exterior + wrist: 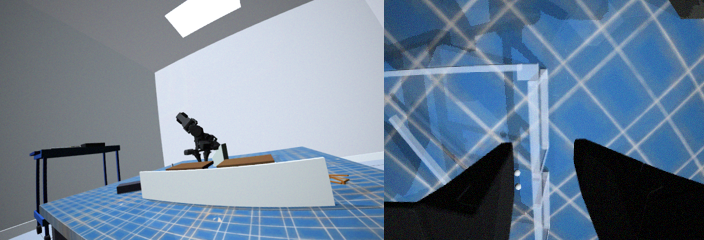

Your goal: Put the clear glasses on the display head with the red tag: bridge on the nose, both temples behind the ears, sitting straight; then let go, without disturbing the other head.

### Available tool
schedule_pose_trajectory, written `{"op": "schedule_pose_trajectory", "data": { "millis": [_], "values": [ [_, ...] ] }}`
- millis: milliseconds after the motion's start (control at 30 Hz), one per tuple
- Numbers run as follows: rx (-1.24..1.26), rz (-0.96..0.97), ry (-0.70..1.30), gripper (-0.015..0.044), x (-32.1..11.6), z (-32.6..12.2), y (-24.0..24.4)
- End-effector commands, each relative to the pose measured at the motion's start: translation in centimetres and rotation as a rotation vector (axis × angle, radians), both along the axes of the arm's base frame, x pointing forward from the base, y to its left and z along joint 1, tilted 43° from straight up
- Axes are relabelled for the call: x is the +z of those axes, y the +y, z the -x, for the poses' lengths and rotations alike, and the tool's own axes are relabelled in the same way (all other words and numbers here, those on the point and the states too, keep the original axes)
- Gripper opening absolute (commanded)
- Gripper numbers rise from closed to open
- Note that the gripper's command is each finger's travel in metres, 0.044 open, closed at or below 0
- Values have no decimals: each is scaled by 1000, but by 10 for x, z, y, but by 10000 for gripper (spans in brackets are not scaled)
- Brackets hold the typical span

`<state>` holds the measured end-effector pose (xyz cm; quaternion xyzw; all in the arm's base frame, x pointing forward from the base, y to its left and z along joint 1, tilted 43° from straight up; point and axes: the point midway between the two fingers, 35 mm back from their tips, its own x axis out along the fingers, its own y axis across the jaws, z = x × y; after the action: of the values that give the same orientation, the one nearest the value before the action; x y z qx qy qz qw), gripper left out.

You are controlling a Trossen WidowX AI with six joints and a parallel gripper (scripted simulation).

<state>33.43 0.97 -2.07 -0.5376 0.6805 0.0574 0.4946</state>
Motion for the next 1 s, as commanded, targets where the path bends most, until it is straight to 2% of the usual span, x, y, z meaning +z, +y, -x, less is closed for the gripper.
{"op": "schedule_pose_trajectory", "data": {
  "millis": [0,967],
  "values": [
    [0,6,14,120,-8,1,-7],
    [0,10,14,120,-35,-2,-38]
  ]
}}
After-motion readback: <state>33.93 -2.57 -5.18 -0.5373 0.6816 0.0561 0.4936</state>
